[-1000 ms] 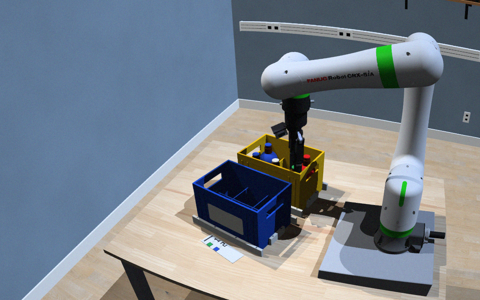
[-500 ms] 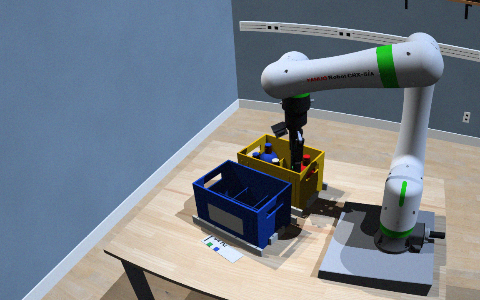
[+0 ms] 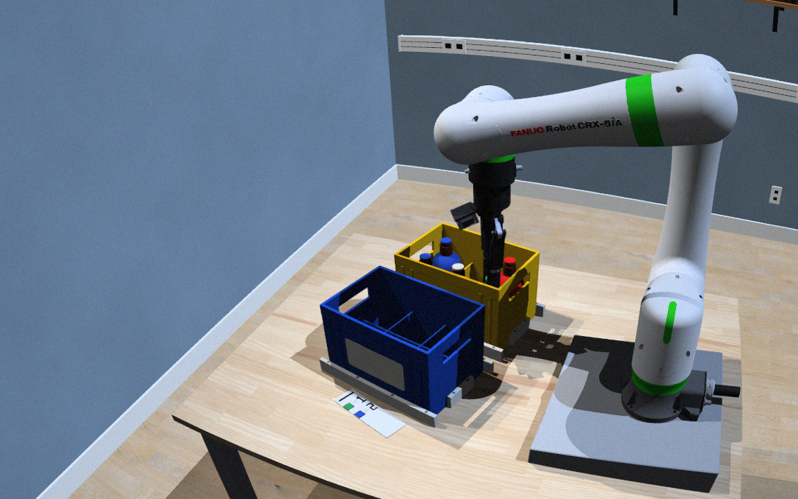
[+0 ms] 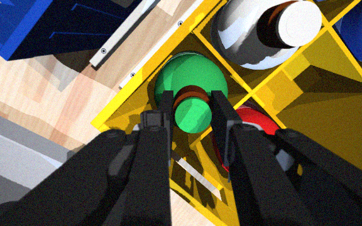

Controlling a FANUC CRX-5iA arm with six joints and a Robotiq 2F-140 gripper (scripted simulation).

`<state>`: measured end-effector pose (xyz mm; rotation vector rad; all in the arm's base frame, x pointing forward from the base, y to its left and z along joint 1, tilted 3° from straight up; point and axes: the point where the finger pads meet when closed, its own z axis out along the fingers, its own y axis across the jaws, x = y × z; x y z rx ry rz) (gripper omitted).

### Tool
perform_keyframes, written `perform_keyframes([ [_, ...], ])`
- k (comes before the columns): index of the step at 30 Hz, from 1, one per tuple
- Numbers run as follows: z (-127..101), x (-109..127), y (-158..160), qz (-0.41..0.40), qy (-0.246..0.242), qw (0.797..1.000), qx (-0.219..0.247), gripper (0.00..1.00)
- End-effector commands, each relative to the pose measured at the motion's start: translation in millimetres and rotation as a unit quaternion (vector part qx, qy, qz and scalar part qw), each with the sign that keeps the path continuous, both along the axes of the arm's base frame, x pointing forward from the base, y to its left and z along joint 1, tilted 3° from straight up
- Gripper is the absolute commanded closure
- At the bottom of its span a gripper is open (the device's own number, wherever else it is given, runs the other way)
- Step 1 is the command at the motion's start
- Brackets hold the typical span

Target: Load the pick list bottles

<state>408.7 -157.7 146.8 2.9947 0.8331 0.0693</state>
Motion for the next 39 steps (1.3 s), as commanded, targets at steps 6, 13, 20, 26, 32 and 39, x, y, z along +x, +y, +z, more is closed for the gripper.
perform_keyframes([
  [6, 1, 0, 0, 0.000, -0.001, 1.000, 0.000, 0.90],
  [13, 1, 0, 0, 0.000, -0.001, 1.000, 0.000, 0.90],
  [20, 9, 0, 0, 0.000, -0.001, 1.000, 0.000, 0.90],
  [26, 19, 0, 0, 0.000, -0.001, 1.000, 0.000, 0.90],
  [32, 26, -1, 0, 0.000, -0.001, 1.000, 0.000, 0.90],
  [39, 38, -1, 0, 0.000, -0.001, 1.000, 0.000, 0.90],
])
